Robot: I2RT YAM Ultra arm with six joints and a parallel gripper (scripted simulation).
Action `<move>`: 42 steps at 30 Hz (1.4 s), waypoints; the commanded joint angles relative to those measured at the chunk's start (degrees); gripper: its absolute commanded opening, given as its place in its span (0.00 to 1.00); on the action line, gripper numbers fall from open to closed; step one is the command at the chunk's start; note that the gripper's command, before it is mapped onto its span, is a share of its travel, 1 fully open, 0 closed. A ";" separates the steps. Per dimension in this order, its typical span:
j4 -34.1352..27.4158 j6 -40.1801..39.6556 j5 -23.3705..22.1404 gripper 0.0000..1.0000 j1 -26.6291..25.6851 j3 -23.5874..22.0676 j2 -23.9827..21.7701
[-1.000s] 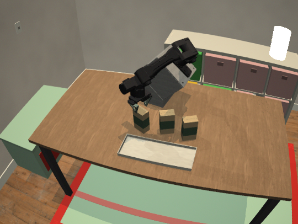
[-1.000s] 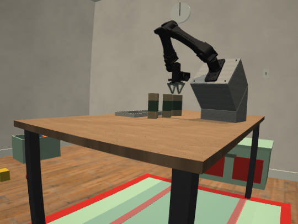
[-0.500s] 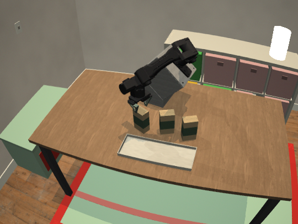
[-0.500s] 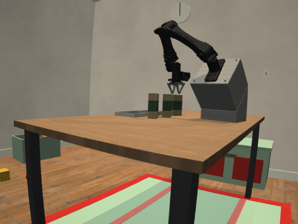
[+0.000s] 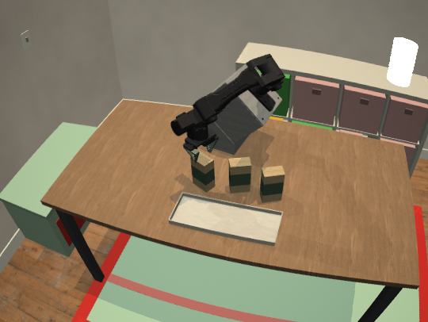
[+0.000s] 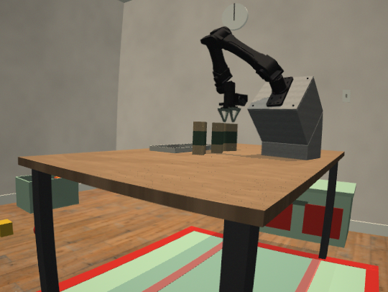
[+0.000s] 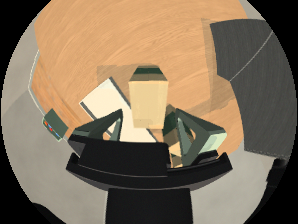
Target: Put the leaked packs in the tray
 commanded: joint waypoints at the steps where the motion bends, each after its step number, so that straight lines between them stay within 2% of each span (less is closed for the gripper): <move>1: 0.55 0.20 0.46 0.77 -1.80 1.60 0.40; 3: 1.03 0.50 0.40 0.77 -1.74 1.57 -0.49; 6: 1.85 0.97 0.14 0.77 -1.34 1.39 1.12; 10: 3.49 1.96 -0.13 0.77 0.61 -1.24 1.93; 19: 7.31 4.33 -0.44 0.77 1.70 -1.69 3.14; 20: 7.95 4.70 -0.54 0.77 1.94 0.23 2.06; 22: 8.84 5.25 -0.76 0.77 3.13 -0.36 4.36; 26: 10.14 6.10 -0.59 0.77 2.61 -1.24 4.26; 28: 10.47 6.31 -0.62 0.77 2.75 -1.45 3.21; 42: 10.31 6.31 -0.60 0.77 2.85 -1.59 3.70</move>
